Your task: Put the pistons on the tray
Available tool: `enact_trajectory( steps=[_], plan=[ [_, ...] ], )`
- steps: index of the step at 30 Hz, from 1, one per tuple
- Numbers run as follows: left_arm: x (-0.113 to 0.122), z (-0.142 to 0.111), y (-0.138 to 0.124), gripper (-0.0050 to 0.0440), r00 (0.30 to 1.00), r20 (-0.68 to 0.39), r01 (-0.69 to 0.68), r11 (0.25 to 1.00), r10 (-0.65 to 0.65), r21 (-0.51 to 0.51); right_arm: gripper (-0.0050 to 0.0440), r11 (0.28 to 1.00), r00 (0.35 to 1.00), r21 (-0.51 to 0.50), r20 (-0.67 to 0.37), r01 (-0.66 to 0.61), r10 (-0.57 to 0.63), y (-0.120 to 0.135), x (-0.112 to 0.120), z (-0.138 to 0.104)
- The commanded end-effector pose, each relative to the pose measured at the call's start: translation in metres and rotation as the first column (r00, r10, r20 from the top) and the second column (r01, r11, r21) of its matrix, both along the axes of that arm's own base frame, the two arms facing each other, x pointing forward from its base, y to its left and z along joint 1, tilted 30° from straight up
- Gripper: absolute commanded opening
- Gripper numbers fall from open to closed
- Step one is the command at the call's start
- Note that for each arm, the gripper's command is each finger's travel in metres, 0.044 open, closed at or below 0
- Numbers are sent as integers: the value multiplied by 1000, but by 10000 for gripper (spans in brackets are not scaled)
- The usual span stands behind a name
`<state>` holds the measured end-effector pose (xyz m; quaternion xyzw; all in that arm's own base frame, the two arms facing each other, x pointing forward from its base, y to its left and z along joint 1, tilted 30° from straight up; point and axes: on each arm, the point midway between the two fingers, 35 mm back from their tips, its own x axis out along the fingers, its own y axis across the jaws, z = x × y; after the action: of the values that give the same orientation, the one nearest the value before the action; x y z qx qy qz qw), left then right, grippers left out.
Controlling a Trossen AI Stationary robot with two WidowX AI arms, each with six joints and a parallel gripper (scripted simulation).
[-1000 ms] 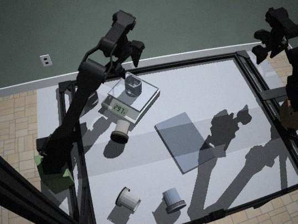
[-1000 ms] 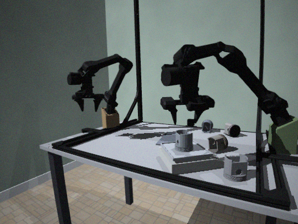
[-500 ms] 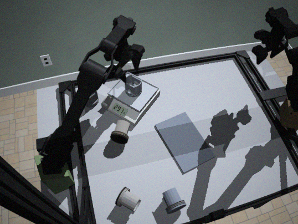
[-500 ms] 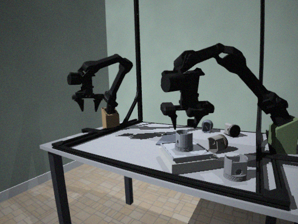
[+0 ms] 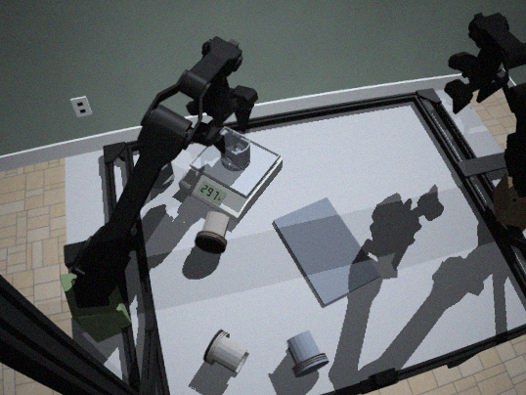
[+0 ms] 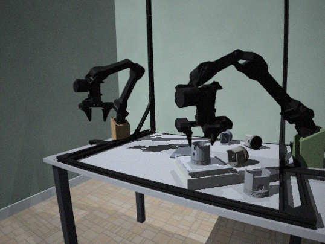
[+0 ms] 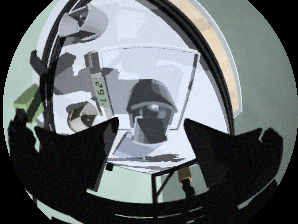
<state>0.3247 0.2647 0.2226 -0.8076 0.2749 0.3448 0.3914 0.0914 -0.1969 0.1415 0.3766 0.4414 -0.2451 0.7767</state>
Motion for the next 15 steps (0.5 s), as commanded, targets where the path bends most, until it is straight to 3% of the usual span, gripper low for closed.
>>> enact_trajectory(
  steps=[1, 15],
  plan=[
    [3, -5, -2, 378, 1000, -5, -1, 1000, 1, -2, 440, 1000, 1000, 0, 4, -4, 4, 0, 1, 0],
    [16, -22, -5, 378, 1000, -5, -1, 1000, 1, -2, 440, 1000, 1000, 0, 4, -4, 4, 0, 1, 0]
  ],
)
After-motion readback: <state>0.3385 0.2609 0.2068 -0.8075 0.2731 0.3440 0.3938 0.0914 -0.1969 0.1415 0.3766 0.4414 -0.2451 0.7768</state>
